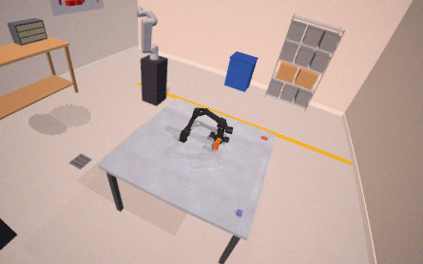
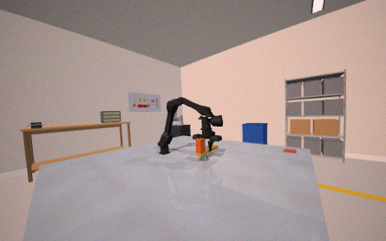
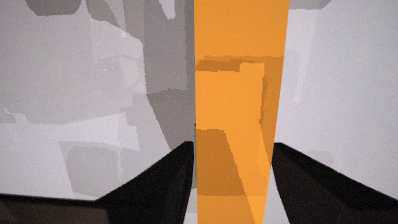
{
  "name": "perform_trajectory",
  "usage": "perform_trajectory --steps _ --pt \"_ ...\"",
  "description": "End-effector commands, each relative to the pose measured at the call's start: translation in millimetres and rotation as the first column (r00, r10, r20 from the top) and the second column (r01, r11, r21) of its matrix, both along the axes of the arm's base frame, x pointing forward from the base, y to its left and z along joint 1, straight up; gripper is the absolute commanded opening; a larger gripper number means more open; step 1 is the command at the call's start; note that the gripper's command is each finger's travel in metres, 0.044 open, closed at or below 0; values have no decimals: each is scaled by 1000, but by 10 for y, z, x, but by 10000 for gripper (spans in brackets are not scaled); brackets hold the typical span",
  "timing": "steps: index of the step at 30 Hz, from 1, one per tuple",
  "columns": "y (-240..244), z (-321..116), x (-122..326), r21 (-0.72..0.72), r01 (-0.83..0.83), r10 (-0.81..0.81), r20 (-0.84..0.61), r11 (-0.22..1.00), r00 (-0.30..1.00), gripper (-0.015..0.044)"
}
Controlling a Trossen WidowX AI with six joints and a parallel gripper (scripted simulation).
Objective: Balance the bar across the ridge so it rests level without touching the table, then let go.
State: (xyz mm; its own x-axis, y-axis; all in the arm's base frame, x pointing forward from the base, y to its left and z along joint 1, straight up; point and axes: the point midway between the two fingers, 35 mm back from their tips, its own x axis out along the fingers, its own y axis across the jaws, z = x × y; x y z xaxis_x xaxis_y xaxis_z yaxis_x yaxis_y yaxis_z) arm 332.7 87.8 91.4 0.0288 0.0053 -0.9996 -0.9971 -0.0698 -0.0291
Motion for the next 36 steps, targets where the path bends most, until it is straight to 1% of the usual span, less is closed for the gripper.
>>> perform_trajectory --steps 1,2,11,12,16,22,24,36 --pt "0 0 0 0 0 0 0 1000 1000 185" --pt "0 0 0 0 0 0 0 1000 1000 185" --pt "0 0 0 0 0 0 0 1000 1000 421" --pt "0 0 0 0 0 0 0 1000 1000 440" --pt "4 82 12 0 0 0 0 1000 1000 440" --pt "2 816 7 0 0 0 0 1000 1000 440" --pt "-6 979 -22 0 0 0 0 1000 1000 440" --pt "-7 999 -27 0 0 0 0 1000 1000 440"
